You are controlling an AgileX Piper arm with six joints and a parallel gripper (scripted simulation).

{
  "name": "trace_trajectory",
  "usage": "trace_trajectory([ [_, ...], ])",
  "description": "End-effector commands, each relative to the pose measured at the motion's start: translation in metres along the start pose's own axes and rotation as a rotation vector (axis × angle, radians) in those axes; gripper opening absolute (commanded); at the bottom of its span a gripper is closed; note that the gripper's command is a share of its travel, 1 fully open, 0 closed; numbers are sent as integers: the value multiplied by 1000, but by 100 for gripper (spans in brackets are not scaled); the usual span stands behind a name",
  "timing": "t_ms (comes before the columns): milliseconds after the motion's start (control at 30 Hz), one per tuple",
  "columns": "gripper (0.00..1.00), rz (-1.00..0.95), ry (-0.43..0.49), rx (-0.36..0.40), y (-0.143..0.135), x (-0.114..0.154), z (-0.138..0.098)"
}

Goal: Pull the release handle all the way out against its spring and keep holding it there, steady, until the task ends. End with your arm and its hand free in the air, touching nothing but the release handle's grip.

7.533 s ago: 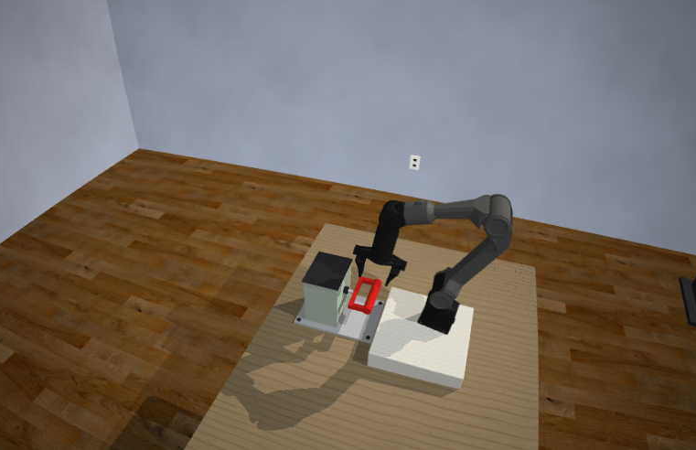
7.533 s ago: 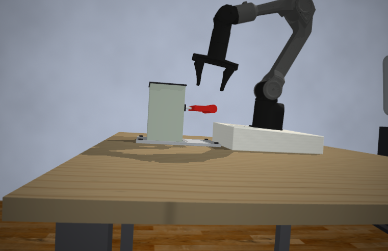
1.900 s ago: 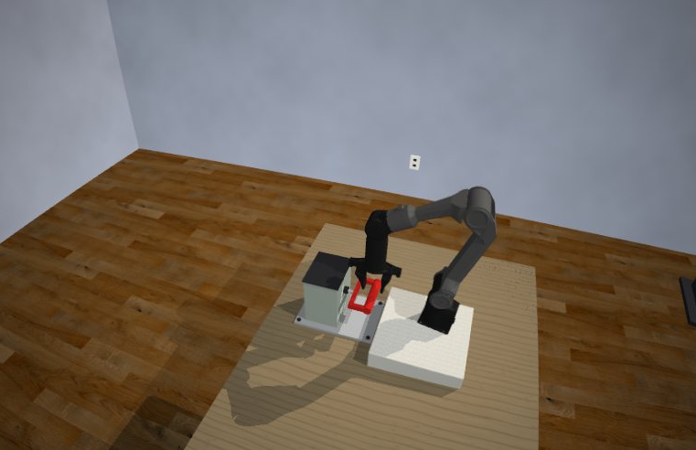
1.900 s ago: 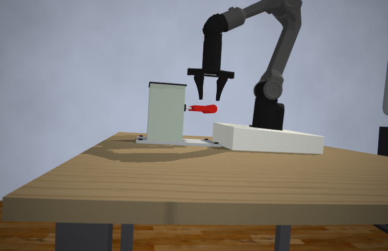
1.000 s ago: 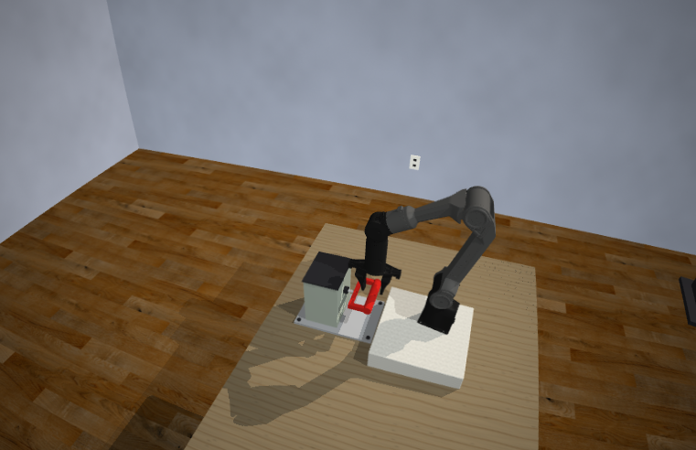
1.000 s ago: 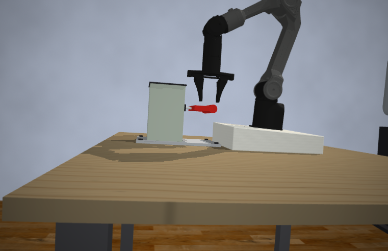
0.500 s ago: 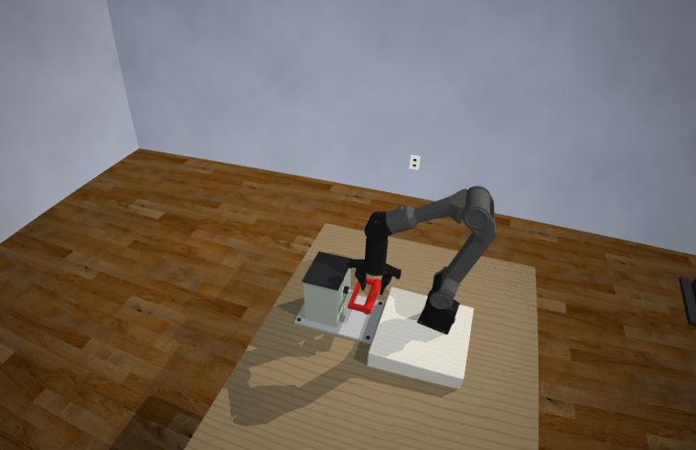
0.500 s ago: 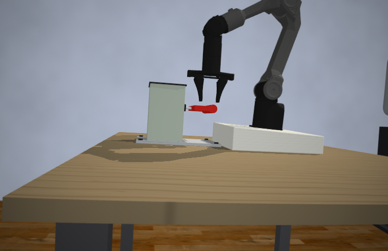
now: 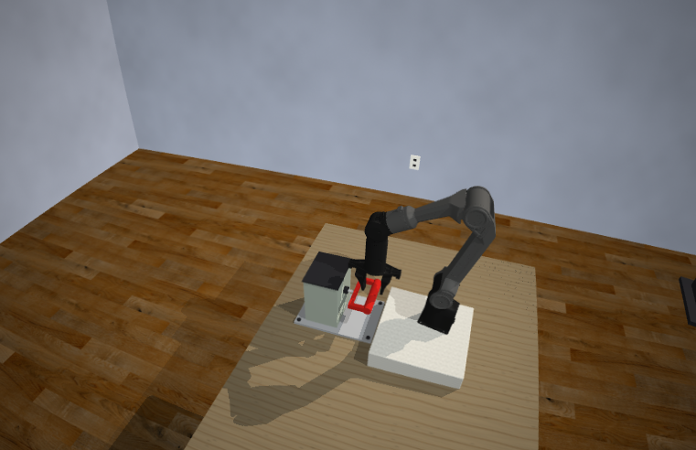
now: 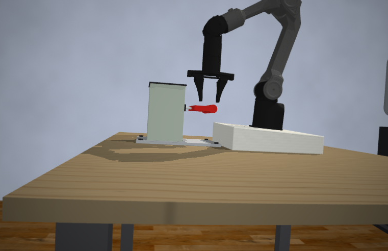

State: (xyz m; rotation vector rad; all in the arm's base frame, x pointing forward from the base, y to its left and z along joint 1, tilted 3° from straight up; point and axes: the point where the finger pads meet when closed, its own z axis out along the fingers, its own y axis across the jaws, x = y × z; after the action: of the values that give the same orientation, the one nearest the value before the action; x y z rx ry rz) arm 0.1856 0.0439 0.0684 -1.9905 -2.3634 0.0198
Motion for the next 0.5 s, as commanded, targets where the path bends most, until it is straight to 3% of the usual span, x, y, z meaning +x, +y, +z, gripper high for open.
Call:
trace_trajectory([
  [0,67,0,1,4,-1,0,1],
  [467,67,0,1,4,-1,0,2],
])
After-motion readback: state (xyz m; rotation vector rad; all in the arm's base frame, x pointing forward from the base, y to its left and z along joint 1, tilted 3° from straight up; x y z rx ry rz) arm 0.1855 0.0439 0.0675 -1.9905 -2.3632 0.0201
